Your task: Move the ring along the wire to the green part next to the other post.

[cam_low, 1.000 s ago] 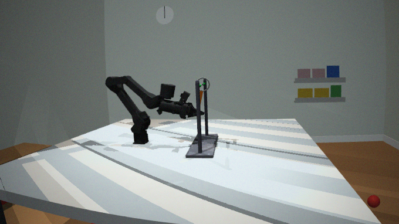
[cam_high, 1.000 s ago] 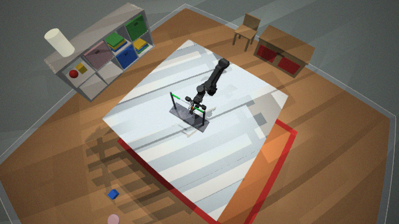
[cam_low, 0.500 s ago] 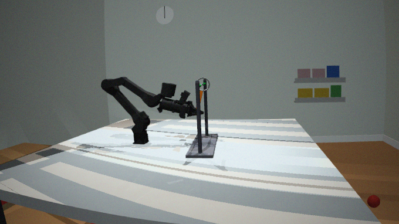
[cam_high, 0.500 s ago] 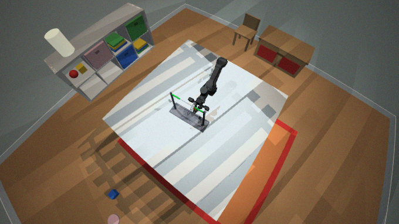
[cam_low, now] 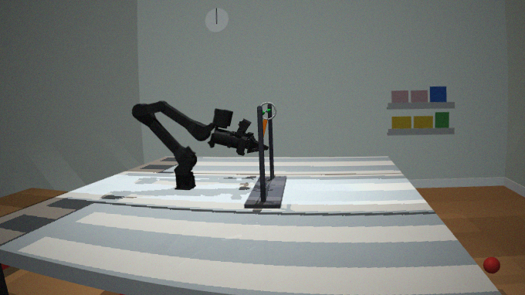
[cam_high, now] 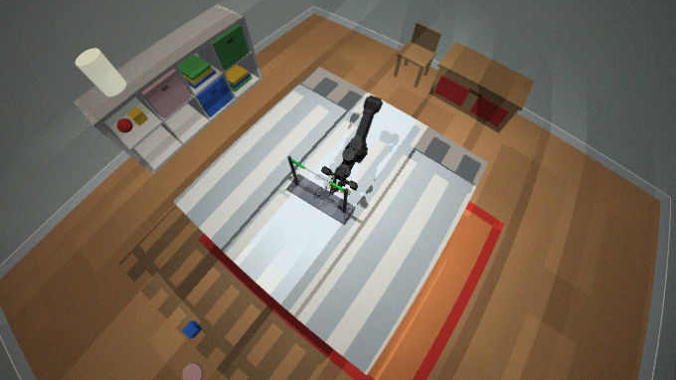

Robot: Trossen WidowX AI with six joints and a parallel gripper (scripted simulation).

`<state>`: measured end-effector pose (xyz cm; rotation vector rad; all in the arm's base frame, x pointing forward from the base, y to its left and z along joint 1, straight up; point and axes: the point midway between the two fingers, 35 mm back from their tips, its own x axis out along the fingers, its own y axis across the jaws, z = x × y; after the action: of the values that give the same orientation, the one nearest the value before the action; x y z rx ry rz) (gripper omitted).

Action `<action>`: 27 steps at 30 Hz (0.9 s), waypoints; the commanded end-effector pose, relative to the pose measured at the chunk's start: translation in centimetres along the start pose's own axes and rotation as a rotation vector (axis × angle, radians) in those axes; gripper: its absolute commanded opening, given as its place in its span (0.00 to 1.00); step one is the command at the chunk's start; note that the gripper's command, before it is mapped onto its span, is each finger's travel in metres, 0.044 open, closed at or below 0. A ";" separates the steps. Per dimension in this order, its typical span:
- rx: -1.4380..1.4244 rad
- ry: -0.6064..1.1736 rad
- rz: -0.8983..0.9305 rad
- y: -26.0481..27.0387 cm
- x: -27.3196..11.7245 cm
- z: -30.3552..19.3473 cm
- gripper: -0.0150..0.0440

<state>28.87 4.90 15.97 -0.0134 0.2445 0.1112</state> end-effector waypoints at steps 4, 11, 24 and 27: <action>0.007 -0.002 -0.006 0.6 0.0 0.0 0.00; 0.007 -0.002 -0.005 1.3 0.0 0.0 0.00; 0.008 -0.003 -0.004 2.1 0.2 -0.3 0.00; 0.008 -0.003 -0.004 2.2 0.3 -0.7 0.00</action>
<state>28.78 7.15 15.82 -0.0083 0.2350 0.1135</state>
